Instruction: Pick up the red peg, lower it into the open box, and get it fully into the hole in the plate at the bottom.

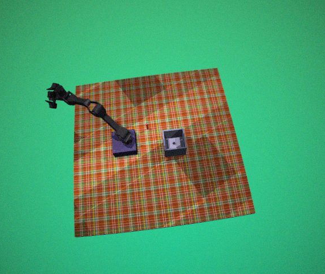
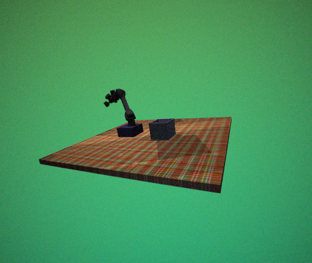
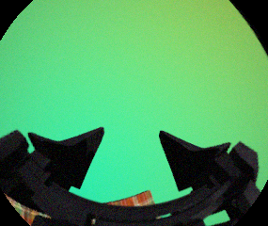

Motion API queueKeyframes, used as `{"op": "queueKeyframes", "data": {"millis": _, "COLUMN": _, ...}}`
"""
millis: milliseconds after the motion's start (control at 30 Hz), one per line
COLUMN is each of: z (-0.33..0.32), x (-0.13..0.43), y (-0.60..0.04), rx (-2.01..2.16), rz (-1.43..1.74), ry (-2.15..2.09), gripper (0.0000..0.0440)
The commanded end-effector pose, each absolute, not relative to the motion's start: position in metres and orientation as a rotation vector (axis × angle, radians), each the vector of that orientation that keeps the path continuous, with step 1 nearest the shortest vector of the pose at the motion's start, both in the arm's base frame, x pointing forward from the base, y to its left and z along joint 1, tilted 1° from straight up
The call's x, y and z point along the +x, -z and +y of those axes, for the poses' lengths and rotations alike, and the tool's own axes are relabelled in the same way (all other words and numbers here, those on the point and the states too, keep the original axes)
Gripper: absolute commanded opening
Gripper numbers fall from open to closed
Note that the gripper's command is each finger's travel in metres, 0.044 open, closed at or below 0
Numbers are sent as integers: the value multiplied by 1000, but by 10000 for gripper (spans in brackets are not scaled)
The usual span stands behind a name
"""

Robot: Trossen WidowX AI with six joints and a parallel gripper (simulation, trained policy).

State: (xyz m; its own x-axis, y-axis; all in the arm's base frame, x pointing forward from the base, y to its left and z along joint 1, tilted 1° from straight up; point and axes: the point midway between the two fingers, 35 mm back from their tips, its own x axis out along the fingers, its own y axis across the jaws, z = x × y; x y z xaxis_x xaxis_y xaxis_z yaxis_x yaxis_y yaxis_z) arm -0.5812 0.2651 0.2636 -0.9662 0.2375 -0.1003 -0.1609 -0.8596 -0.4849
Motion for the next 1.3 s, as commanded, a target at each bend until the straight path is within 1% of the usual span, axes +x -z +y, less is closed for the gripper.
{"op": "queueKeyframes", "data": {"millis": 0, "z": 274, "x": -576, "y": -261, "rx": -254, "rz": -684, "ry": -2818, "gripper": 420}}
{"op": "queueKeyframes", "data": {"millis": 33, "z": 283, "x": -570, "y": -258, "rx": -276, "rz": -646, "ry": -2804, "gripper": 435}}
{"op": "queueKeyframes", "data": {"millis": 67, "z": 291, "x": -564, "y": -255, "rx": -295, "rz": -606, "ry": -2791, "gripper": 440}}
{"op": "queueKeyframes", "data": {"millis": 400, "z": 375, "x": -489, "y": -236, "rx": -419, "rz": -233, "ry": -2599, "gripper": 440}}
{"op": "queueKeyframes", "data": {"millis": 667, "z": 430, "x": -419, "y": -223, "rx": -457, "rz": 35, "ry": -2406, "gripper": 440}}
{"op": "queueKeyframes", "data": {"millis": 967, "z": 475, "x": -335, "y": -211, "rx": -448, "rz": 300, "ry": -2162, "gripper": 440}}
{"op": "queueKeyframes", "data": {"millis": 1267, "z": 503, "x": -246, "y": -200, "rx": -398, "rz": 526, "ry": -1897, "gripper": 440}}
